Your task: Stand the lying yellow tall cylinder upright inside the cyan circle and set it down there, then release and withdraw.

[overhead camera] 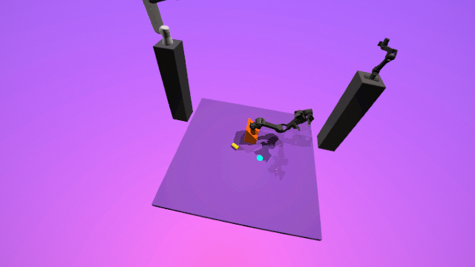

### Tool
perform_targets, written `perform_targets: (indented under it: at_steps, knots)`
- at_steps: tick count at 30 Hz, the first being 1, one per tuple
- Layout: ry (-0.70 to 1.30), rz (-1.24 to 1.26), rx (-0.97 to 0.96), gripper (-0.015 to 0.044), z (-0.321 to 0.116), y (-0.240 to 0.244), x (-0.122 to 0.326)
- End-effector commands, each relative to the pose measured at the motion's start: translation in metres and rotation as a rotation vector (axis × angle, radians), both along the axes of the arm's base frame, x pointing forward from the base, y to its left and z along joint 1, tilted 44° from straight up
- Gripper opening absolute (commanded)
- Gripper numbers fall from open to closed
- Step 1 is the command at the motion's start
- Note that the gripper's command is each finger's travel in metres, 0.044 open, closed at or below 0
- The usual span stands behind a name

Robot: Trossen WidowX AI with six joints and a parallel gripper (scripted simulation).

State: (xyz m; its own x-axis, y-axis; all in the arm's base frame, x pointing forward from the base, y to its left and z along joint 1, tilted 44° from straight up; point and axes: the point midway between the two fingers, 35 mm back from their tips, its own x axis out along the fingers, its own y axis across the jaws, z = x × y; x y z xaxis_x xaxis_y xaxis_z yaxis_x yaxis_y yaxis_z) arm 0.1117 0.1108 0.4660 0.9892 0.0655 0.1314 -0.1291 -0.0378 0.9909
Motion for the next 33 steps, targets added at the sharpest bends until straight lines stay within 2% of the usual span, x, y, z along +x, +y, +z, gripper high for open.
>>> perform_targets:
  at_steps: [1,4,9,14,23,33]
  knots:
    - [-0.003,-0.009,-0.009,0.0374,0.000,-0.001,0.000]
    - [-0.002,-0.083,-0.103,0.0309,0.003,-0.029,0.006]
    - [0.084,-0.136,-0.250,0.0309,-0.005,-0.106,0.033]
    - [0.203,-0.146,-0.414,0.0309,-0.033,-0.174,0.063]
    - [0.423,-0.032,-0.716,0.0309,-0.117,-0.257,0.111]
    - [0.584,0.296,-1.056,0.0309,-0.238,-0.296,0.146]
